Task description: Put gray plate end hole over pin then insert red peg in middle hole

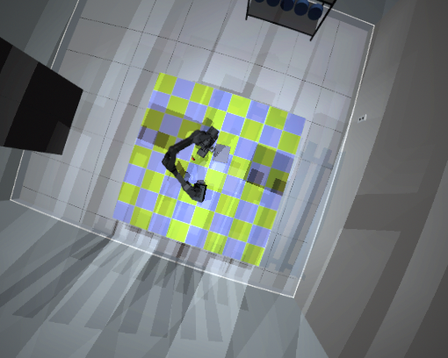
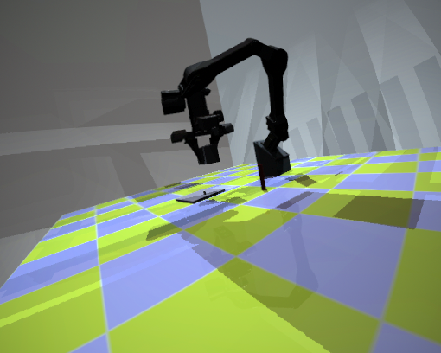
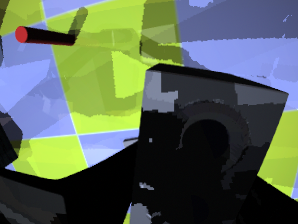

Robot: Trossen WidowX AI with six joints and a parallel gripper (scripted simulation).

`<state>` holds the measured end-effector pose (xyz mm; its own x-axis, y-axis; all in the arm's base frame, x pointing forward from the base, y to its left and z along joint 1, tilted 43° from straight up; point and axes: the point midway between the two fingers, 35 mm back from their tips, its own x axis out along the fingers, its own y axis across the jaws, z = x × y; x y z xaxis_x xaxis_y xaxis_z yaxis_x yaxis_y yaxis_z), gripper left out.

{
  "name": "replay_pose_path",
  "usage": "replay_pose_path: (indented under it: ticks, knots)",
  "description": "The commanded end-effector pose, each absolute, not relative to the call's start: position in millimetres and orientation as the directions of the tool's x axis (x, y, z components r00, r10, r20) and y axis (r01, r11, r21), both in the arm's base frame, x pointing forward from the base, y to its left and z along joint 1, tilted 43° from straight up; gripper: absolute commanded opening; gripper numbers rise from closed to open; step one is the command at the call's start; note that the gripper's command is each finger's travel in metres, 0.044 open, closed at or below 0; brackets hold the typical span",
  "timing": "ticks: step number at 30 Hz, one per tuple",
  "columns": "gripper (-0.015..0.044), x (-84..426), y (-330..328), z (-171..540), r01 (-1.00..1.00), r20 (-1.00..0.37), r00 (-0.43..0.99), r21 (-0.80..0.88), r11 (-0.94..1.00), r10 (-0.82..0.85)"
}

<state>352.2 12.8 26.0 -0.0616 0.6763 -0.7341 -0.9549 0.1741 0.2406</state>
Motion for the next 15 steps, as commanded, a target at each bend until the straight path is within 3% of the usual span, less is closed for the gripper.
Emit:
replay_pose_path:
  ticks: [1,15]
  knots:
    - [0.0000,350.3,7.9,8.7,-0.955,-0.735,-0.069,0.244,0.168,0.675]
    - [0.0000,346.5,-6.4,-34.5,-0.958,-0.735,-0.068,0.238,0.162,0.675]
